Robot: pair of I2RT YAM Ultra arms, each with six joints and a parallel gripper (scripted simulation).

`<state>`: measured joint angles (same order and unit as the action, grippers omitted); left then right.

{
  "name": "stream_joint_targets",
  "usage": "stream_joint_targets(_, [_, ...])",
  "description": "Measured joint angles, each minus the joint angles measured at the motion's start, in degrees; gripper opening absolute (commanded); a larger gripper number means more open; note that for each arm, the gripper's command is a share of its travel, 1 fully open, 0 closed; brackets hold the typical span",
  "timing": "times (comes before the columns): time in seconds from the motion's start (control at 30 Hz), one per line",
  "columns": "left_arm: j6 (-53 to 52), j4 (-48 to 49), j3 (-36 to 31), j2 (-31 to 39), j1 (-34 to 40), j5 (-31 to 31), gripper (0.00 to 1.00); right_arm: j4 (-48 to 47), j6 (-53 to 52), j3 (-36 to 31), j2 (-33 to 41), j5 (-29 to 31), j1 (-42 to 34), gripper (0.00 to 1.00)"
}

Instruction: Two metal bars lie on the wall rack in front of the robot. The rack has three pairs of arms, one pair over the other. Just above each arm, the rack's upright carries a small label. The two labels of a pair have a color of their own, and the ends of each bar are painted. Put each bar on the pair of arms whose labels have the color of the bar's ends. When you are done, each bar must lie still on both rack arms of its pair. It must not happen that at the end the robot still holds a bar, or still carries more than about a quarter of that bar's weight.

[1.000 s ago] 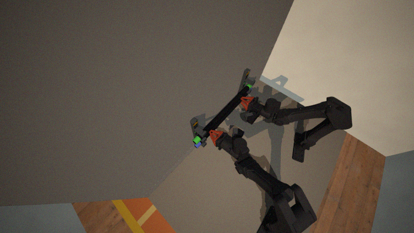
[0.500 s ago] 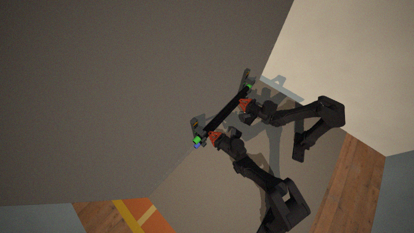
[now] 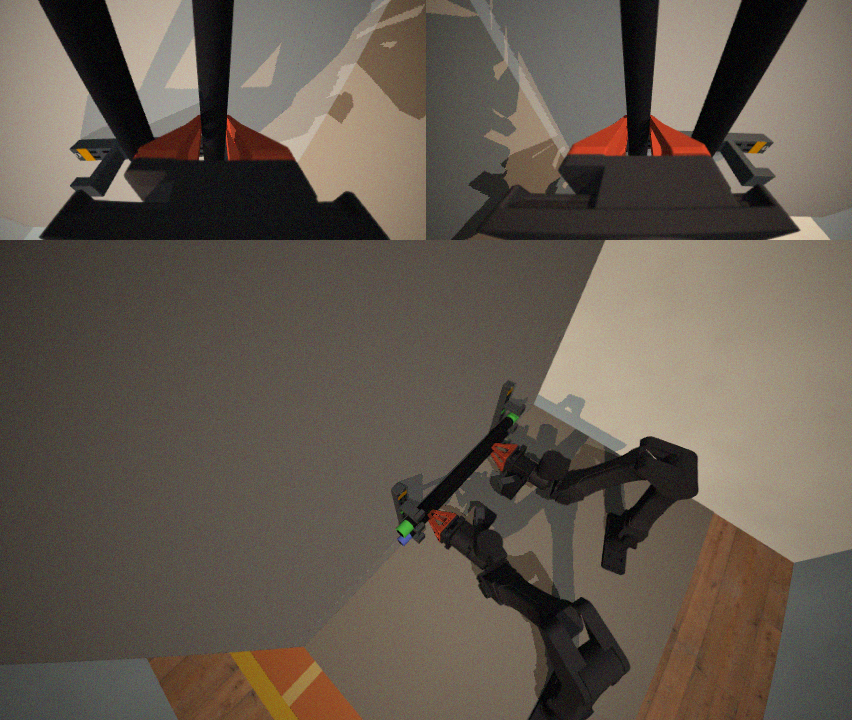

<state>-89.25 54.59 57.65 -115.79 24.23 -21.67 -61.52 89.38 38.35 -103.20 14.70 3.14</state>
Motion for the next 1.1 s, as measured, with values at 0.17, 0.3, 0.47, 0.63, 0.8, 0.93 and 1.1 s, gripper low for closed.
stream_joint_targets(0.17, [-0.15,0.94,-0.09,-0.35,0.00,0.00,0.00,-1.11,0.11,-0.11,-0.50,0.00,0.00,0.00])
stream_joint_targets(0.3, [-0.24,1.49,-0.13,-0.55,0.00,-0.02,0.00,-1.73,0.17,-0.17,-0.76,0.00,0.02,0.00])
stream_joint_targets(0.47, [-0.35,2.19,-0.17,-0.83,0.00,-0.02,0.00,-2.56,0.24,-0.24,-1.14,0.00,0.02,0.00])
stream_joint_targets(0.63, [-0.46,2.99,-0.24,-1.14,0.00,-0.04,0.00,-3.54,0.33,-0.35,-1.57,0.00,0.02,0.00])
stream_joint_targets(0.8, [-0.59,3.82,-0.31,-1.46,0.00,-0.07,0.00,-4.52,0.42,-0.42,-2.03,0.02,0.02,0.00])
stream_joint_targets(0.93, [-0.63,4.11,-0.33,-1.57,0.00,-0.07,0.07,-4.85,0.46,-0.46,-2.16,0.02,0.02,0.07])
stream_joint_targets(1.1, [-0.66,4.20,-0.35,-1.60,0.00,-0.07,0.15,-4.92,0.46,-0.48,-2.19,0.02,0.02,0.15])
